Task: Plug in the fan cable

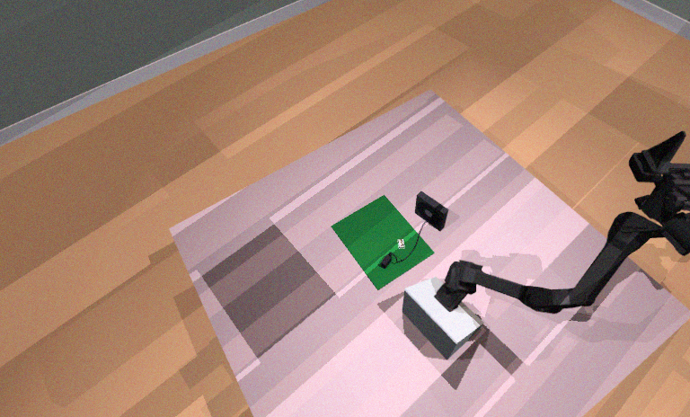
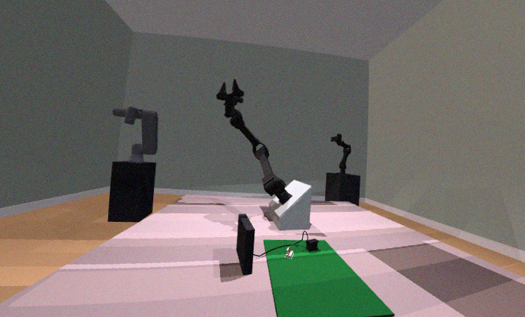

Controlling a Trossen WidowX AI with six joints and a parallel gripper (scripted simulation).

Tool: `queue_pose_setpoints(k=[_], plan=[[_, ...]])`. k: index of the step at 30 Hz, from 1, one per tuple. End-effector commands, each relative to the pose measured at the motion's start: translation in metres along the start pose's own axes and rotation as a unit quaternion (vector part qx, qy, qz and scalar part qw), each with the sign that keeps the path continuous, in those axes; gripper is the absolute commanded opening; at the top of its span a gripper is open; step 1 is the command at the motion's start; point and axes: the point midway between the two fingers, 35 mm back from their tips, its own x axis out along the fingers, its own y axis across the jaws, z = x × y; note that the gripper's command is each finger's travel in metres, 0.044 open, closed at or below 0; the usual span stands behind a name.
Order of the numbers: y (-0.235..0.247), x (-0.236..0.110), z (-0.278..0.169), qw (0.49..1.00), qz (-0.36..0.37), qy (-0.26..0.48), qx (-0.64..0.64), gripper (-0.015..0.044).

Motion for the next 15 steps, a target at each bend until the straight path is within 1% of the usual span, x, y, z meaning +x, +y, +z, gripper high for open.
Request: queue_pose_setpoints(k=[1,5,9,15], plan=[[-0.001,0.000,-0.029,0.999,-0.016,0.028,0.042,0.0440],[0.013,-0.001,-0.095,0.984,-0.021,0.091,0.153,0.0440],[0.027,-0.009,-0.130,0.970,-0.032,0.142,0.194,0.0440],[0.053,-0.019,-0.191,0.932,-0.040,0.206,0.295,0.0440]])
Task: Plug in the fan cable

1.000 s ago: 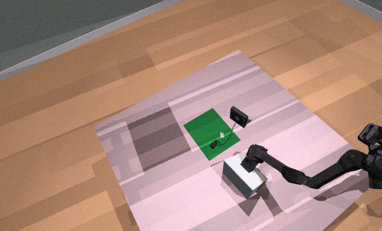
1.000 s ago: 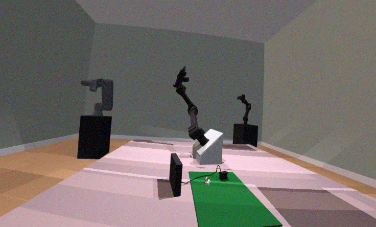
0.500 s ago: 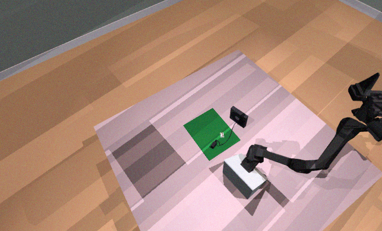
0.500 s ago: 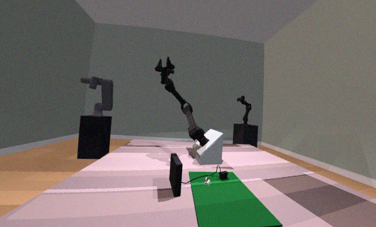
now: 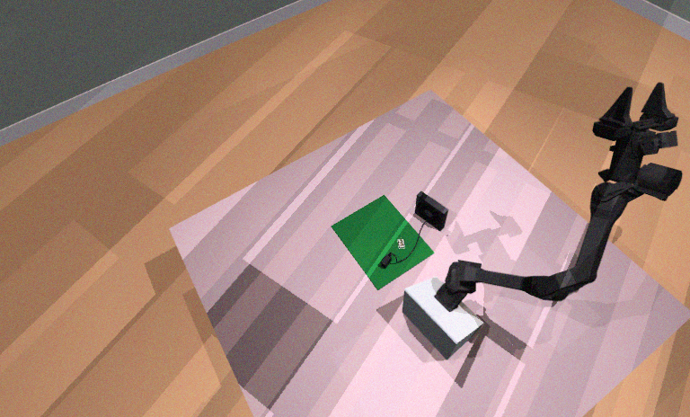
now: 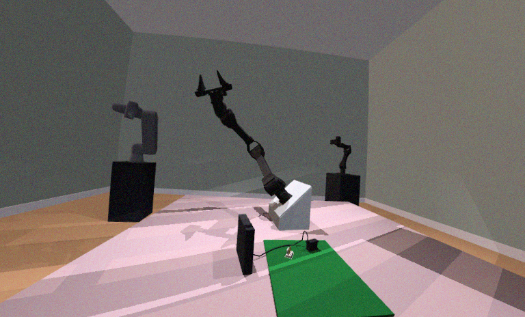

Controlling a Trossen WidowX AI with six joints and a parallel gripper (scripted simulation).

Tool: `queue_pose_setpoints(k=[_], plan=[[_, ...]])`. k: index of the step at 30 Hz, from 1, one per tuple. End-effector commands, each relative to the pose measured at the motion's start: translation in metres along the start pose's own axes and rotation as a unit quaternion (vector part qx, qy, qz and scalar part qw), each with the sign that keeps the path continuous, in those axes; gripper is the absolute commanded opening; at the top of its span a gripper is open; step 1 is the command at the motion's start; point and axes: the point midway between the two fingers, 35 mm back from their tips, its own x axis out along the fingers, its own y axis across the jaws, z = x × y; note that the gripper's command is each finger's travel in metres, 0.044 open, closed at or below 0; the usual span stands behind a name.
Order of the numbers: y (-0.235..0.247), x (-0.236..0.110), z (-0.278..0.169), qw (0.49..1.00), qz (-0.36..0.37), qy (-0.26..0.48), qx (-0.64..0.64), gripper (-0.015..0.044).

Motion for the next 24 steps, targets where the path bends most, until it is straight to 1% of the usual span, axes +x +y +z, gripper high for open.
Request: queue_pose_setpoints(k=[1,4,9,15,17,21,24], plan=[[-0.003,0.007,-0.039,0.998,-0.009,0.042,0.048,0.0440],[-0.004,0.011,-0.090,0.991,-0.024,0.100,0.091,0.0440],[0.004,0.012,-0.161,0.964,-0.036,0.176,0.194,0.0440],[0.034,0.006,-0.254,0.905,-0.051,0.273,0.322,0.0440],[0.045,0.002,-0.276,0.886,-0.055,0.298,0.350,0.0440],[0.060,-0.004,-0.303,0.859,-0.063,0.332,0.385,0.0440],[0.082,-0.017,-0.340,0.815,-0.078,0.381,0.429,0.0440]])
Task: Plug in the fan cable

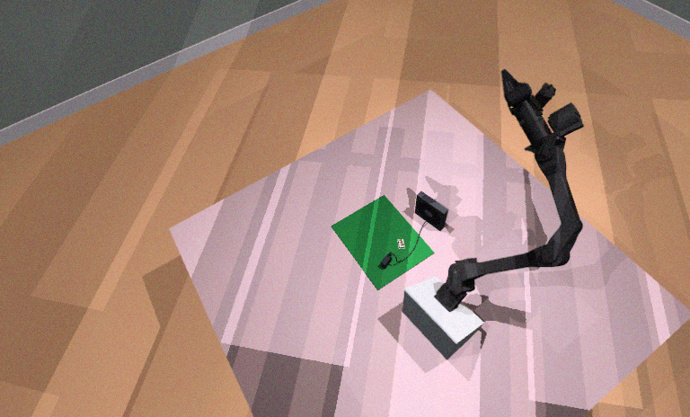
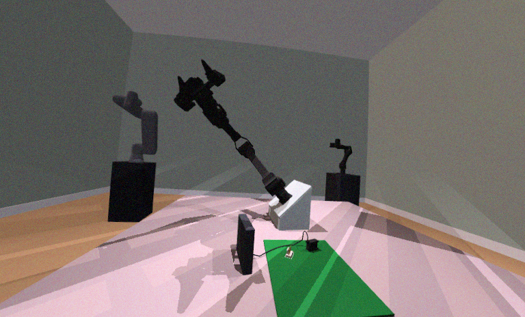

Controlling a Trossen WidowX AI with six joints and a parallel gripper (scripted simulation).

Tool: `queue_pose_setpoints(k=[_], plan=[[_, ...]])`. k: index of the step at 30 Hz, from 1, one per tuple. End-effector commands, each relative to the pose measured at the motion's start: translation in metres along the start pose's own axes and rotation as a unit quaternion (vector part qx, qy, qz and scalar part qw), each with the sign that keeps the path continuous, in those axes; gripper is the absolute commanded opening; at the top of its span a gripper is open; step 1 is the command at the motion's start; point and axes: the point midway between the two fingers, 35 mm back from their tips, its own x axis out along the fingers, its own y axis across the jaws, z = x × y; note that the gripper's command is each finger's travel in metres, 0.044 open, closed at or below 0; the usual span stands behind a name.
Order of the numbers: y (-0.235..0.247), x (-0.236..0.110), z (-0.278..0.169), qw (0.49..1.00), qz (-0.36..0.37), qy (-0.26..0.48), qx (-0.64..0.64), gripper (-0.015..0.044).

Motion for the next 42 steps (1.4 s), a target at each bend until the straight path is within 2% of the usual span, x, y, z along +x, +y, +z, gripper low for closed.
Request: queue_pose_setpoints(k=[1,9,18,25,31,38,42], plan=[[-0.014,0.019,-0.046,0.996,-0.024,0.061,0.061,0.0440],[-0.038,0.042,-0.177,0.946,-0.112,0.223,0.209,0.0440],[-0.048,0.018,-0.319,0.833,-0.251,0.379,0.316,0.0440],[-0.050,-0.039,-0.421,0.708,-0.395,0.477,0.339,0.0440],[-0.051,-0.115,-0.487,0.586,-0.534,0.529,0.302,0.0440],[-0.055,-0.210,-0.520,0.464,-0.678,0.536,0.194,0.0440],[-0.056,-0.219,-0.521,0.454,-0.690,0.534,0.180,0.0440]])
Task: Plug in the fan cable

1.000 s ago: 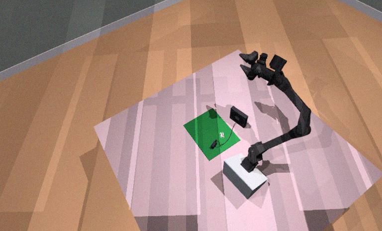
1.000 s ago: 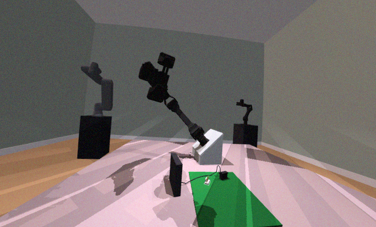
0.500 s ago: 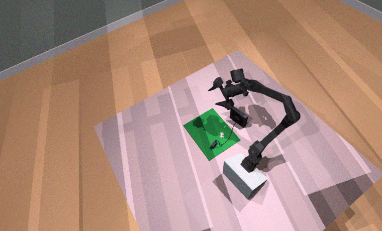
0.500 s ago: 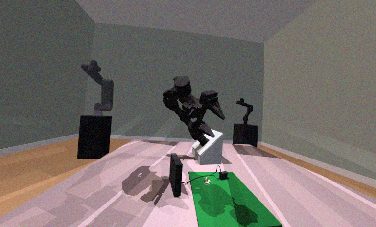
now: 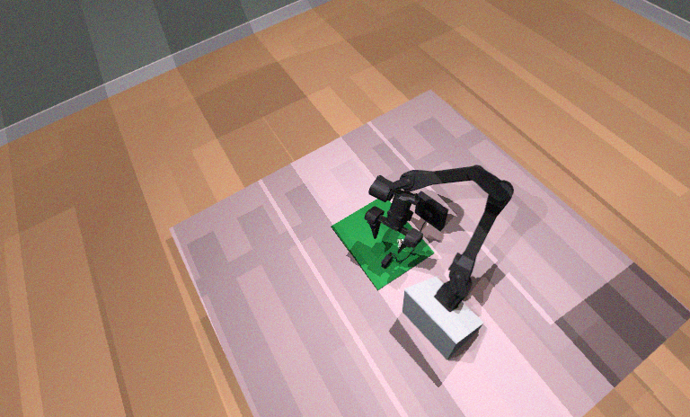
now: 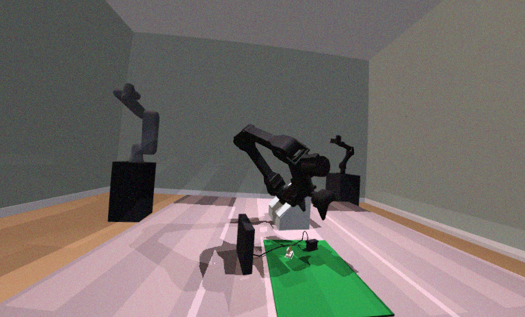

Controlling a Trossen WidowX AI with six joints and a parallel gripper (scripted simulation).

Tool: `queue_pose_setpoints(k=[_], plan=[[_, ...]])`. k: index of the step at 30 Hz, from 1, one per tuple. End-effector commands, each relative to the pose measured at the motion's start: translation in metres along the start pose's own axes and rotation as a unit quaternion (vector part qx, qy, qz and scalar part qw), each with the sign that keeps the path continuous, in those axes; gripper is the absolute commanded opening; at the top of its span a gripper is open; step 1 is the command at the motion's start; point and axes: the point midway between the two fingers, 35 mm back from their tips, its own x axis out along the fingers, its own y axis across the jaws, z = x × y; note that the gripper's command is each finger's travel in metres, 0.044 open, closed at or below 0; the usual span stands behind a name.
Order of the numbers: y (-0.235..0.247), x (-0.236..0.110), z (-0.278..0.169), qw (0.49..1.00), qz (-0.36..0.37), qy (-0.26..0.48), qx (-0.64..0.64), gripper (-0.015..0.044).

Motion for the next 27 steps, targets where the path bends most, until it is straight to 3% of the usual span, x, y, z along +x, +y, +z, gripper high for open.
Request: queue_pose_setpoints(k=[1,8,27], plan=[[-0.003,0.002,0.000,1.000,-0.010,-0.009,0.007,0.0440],[-0.005,0.054,0.025,1.000,-0.010,-0.010,0.007,0.0440],[-0.005,0.078,0.037,1.000,-0.011,-0.011,0.007,0.0440]])
